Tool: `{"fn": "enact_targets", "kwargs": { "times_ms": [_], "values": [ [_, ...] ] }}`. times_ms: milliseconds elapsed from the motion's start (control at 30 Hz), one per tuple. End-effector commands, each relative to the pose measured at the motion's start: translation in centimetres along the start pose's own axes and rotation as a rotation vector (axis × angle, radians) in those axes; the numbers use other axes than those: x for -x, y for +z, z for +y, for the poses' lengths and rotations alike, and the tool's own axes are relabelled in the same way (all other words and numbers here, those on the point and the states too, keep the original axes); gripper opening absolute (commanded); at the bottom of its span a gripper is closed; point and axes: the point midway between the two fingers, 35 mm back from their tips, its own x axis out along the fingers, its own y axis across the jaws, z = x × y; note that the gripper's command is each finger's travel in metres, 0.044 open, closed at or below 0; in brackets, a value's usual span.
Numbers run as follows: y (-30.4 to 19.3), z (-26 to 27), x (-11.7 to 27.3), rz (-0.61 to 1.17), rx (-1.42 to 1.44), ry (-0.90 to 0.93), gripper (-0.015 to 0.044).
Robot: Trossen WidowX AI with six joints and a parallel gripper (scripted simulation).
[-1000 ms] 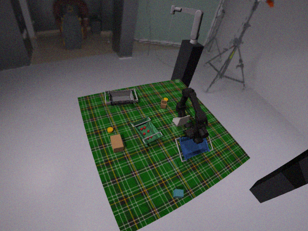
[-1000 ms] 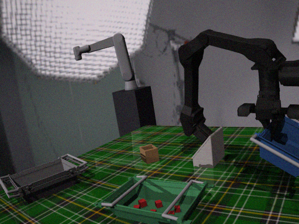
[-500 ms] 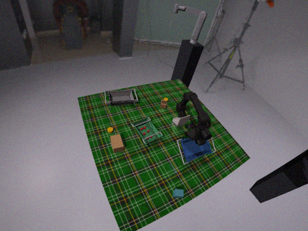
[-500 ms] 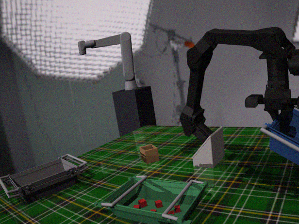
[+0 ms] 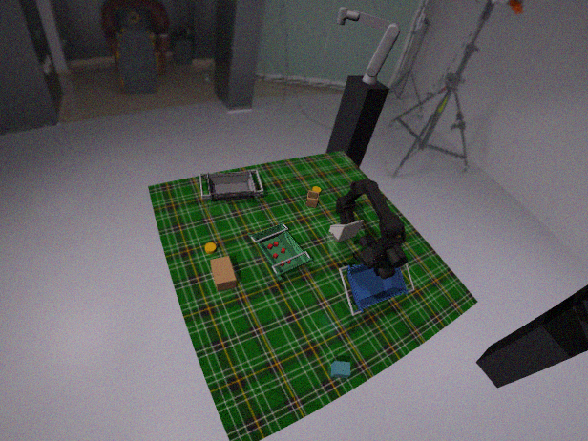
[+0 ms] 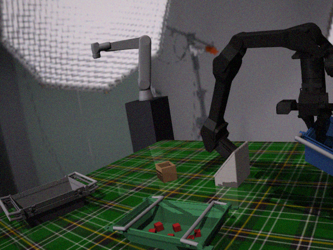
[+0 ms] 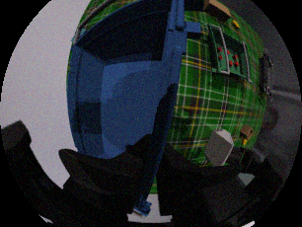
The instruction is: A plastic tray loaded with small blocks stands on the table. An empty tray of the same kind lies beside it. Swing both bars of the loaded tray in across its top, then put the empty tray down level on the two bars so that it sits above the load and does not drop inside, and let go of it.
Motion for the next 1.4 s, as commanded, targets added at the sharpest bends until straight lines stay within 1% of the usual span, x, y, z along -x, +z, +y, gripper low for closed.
{"fn": "enact_targets", "kwargs": {
  "times_ms": [0,633,1367],
  "values": [
    [0.0,0.2,0.6,0.001,-0.007,0.020,0.0000],
    [0.3,0.1,0.7,0.001,-0.017,0.022,0.0000],
    [8.7,-6.2,2.6,0.005,-0.371,0.056,0.0000]
  ]
}}
